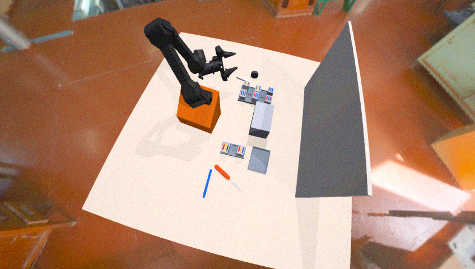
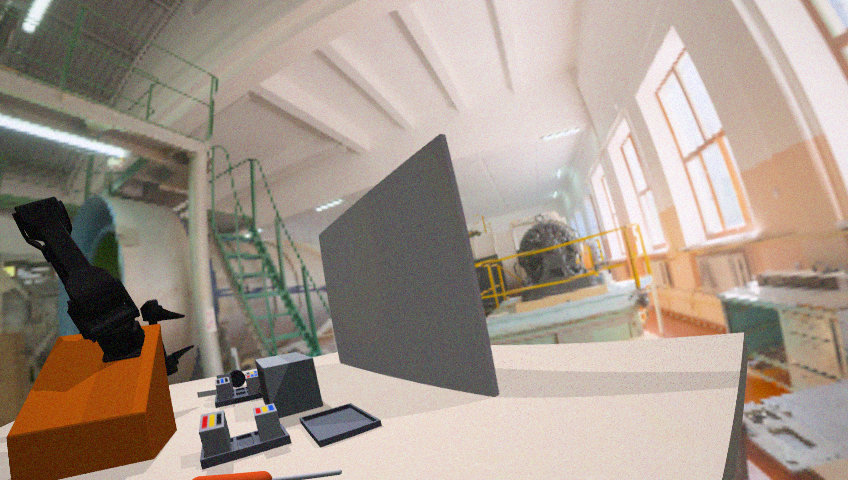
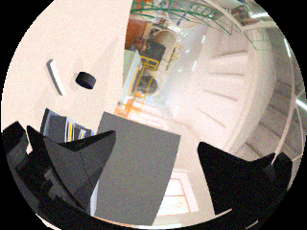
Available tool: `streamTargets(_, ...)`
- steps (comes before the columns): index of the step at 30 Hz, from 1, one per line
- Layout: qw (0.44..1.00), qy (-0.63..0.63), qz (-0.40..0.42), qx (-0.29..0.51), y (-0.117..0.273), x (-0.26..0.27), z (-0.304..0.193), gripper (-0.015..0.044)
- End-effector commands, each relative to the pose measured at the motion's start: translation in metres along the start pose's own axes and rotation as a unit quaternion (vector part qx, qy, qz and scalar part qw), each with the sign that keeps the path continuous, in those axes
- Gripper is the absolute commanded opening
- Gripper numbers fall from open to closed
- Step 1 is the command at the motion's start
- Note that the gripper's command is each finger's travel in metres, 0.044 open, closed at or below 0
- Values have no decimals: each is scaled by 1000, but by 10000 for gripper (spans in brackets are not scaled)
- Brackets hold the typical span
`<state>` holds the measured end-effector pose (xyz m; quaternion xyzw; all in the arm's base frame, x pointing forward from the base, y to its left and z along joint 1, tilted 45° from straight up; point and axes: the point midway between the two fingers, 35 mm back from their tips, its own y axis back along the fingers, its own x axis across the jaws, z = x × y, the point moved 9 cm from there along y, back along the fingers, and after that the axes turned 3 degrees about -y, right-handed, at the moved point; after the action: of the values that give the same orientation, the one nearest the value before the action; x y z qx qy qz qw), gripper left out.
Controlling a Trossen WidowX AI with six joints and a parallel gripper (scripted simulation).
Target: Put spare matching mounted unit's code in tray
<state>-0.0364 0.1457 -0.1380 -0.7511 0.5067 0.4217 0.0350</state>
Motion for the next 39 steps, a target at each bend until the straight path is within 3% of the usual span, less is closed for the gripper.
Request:
streamTargets(1, 1000, 0, 0, 0, 0, 0, 0, 426)
streamTargets(7, 1000, -3, 4, 1, -1, -1, 1, 440)
streamTargets(18, 956, -199, 184, 110, -73, -47, 14, 440)
streamTargets(26, 870, -340, 285, 214, -137, -77, -15, 440)
streamTargets(35, 710, -491, 358, 355, -215, -101, -101, 440)
streamTargets(39, 614, -545, 378, 429, -245, -106, -162, 440)
